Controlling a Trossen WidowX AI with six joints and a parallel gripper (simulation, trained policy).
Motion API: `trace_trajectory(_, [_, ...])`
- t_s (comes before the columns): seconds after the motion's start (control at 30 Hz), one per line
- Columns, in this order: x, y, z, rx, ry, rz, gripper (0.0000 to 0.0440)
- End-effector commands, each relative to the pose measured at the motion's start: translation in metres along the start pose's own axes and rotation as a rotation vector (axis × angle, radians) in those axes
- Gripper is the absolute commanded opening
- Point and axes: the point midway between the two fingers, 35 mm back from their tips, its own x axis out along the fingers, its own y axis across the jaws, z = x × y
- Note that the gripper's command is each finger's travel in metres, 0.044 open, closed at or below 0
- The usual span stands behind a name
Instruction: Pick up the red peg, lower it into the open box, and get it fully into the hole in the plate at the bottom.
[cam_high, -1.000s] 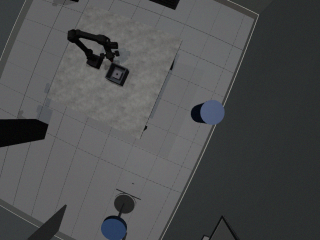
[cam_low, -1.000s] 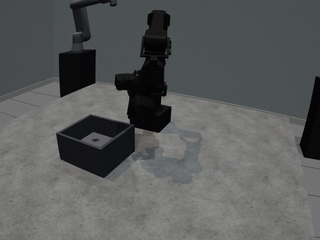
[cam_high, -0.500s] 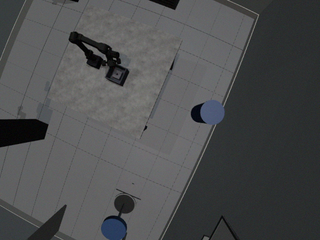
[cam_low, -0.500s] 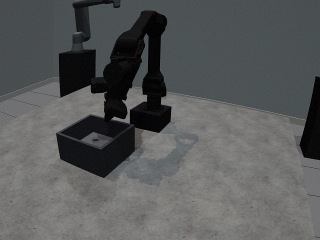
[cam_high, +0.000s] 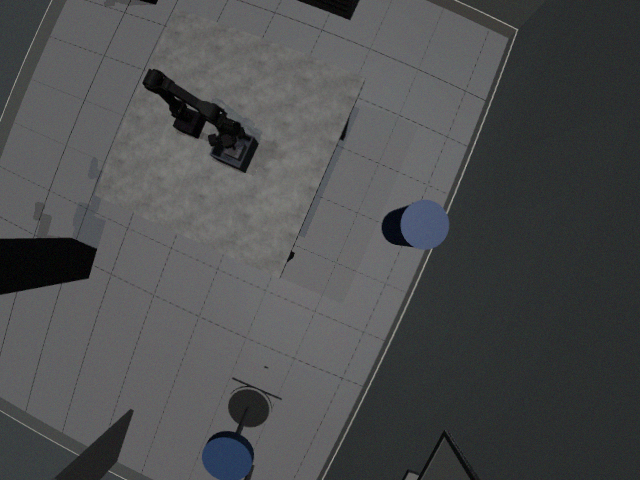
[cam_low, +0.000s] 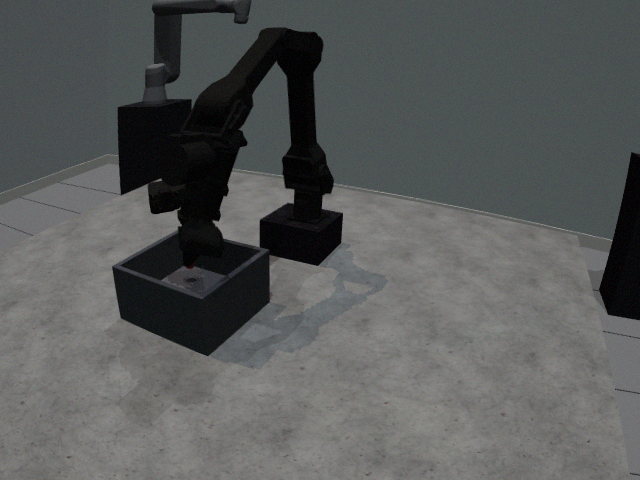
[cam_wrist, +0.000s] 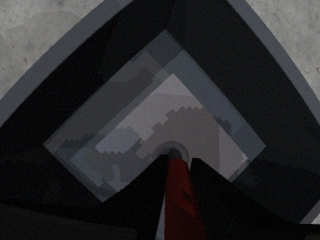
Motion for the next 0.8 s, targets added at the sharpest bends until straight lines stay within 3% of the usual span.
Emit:
trace_trajectory(0.0, [0.016, 0.000, -0.003, -0.048, 0.042, 0.014, 0.0029])
trace_trajectory(0.17, [0.031, 0.001, -0.007, -0.085, 0.086, 0.021, 0.0149])
trace_trajectory(0.3, [0.035, 0.003, 0.002, -0.113, 0.093, 0.033, 0.0190])
trace_trajectory(0.63, [0.026, 0.024, 0.031, -0.116, 0.125, 0.103, 0.0440])
trace_trajectory(0.77, [0.017, 0.038, 0.044, -0.123, 0.134, 0.151, 0.0440])
